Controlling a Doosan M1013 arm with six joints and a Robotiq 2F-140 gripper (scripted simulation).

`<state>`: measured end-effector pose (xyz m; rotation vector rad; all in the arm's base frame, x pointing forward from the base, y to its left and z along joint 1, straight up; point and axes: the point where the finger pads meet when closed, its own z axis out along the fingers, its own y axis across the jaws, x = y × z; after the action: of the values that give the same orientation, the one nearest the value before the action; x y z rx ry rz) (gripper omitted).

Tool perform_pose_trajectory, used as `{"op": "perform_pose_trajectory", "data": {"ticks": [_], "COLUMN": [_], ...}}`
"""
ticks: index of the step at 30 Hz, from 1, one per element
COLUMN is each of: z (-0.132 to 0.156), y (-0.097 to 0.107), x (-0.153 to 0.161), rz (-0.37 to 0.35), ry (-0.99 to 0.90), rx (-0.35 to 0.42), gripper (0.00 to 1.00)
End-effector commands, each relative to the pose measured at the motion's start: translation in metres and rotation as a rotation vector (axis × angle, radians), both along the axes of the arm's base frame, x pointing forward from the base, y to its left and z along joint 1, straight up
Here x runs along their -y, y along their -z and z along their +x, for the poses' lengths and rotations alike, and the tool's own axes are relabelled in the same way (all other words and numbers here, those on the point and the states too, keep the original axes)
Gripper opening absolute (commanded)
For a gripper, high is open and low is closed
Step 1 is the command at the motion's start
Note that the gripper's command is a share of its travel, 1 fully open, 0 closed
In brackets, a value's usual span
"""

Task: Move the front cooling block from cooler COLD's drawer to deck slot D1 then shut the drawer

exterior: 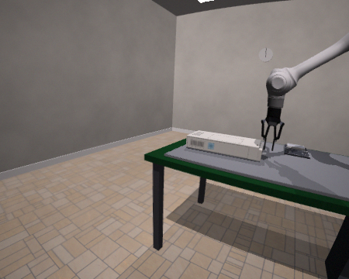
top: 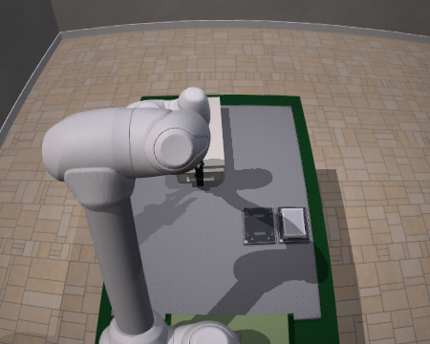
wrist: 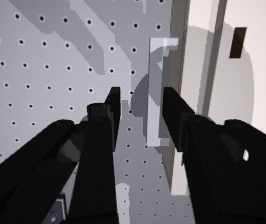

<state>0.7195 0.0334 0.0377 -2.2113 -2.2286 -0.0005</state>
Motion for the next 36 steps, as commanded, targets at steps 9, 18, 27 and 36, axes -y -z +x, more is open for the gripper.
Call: {"op": "perform_pose_trajectory", "data": {"ticks": [9,18,27,36], "z": [0.001,0.001,0.001,0.001], "y": [0.012,0.015,0.015,0.015], "x": [0.0,0.0,0.0,0.0], "rz": [0.0,0.0,0.0,0.0], "ry": [0.0,0.0,0.0,0.0], "rx": [0.002,0.002,0.002,0.002], "gripper": [0.34,0.34,0.34,0.34]}}
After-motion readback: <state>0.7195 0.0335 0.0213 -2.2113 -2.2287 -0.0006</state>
